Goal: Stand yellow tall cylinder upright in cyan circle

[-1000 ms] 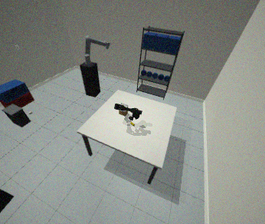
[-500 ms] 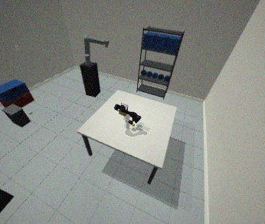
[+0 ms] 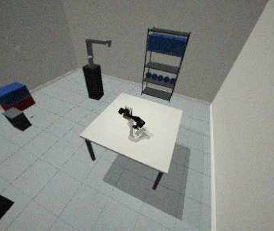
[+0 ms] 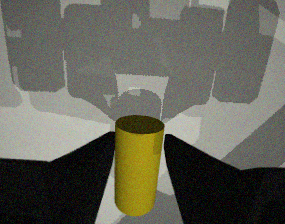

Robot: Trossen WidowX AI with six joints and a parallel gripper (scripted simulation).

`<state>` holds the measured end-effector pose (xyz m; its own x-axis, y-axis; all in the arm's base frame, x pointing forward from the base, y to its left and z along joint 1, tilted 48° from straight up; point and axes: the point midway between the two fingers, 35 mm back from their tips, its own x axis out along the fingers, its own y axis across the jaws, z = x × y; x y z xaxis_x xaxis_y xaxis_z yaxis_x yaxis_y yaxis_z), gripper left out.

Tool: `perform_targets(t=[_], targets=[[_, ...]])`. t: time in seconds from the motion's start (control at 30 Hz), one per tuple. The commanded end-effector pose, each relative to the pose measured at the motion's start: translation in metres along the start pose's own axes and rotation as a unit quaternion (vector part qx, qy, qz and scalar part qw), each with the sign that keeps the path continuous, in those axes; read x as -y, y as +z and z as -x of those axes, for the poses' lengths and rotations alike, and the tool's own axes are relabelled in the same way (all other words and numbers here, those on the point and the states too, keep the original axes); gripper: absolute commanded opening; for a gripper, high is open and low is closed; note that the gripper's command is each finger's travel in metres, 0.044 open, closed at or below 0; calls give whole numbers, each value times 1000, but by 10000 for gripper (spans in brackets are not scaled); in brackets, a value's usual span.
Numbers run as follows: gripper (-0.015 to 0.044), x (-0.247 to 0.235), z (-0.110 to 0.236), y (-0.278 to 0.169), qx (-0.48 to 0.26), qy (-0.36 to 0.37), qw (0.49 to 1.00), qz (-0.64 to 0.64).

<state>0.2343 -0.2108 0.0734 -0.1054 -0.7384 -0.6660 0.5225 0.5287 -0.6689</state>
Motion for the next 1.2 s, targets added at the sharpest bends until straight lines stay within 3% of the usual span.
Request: perform_targets(t=[0.0,1.17], targets=[[105,-1,-1,-1,-1,1,1000,3],[105,-4,97,1,-3,5,1000,3]])
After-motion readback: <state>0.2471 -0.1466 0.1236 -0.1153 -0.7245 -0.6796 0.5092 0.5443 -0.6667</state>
